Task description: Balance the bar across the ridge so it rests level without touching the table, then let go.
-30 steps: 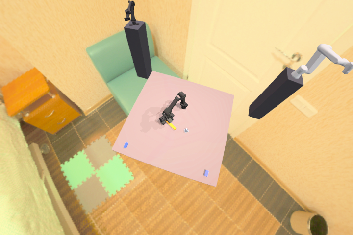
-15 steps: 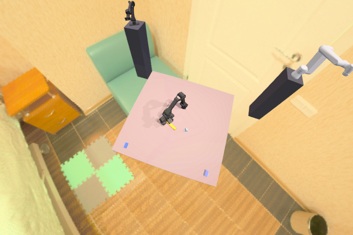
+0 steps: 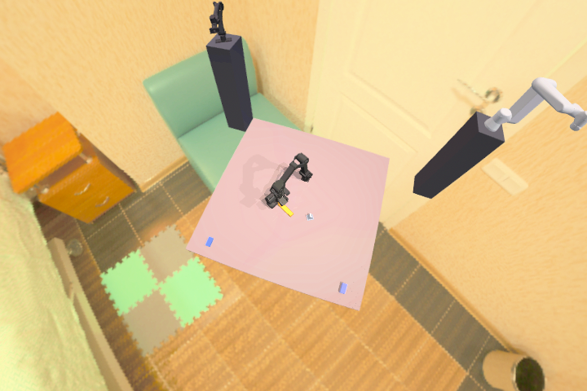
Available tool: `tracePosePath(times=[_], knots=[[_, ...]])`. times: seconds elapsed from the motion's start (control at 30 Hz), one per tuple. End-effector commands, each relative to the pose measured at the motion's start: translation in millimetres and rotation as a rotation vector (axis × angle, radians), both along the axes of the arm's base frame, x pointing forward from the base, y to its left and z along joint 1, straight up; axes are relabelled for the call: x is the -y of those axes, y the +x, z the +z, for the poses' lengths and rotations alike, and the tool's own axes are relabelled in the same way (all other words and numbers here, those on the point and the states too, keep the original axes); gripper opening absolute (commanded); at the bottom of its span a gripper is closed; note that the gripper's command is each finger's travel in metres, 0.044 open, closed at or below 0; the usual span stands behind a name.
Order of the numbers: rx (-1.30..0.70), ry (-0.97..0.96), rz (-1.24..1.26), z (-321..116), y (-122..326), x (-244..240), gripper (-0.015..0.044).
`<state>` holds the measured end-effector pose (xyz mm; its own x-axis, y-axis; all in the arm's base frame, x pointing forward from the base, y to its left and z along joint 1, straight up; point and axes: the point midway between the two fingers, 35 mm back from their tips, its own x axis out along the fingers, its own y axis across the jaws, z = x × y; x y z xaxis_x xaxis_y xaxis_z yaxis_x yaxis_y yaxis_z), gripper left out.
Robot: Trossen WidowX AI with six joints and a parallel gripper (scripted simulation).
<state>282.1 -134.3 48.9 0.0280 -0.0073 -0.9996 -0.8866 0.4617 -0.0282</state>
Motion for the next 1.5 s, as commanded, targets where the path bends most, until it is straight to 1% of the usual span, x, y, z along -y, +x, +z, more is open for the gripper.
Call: tracePosePath(times=[0.0,0.17,0.27,0.3,1.47], knots=[[0.0,0.0,0.0,0.1,-0.1,0.0,0.0118],[0.0,0.0,0.0,0.1,-0.1,0.0,0.0085],[0.0,0.0,0.0,3.8,0.5,0.3,0.0006],[0.0,0.0,0.0,6.3,0.8,0.4,0.0],[-0.003,-0.005,0.004,96.6,-1.8,-0.1,0.0]])
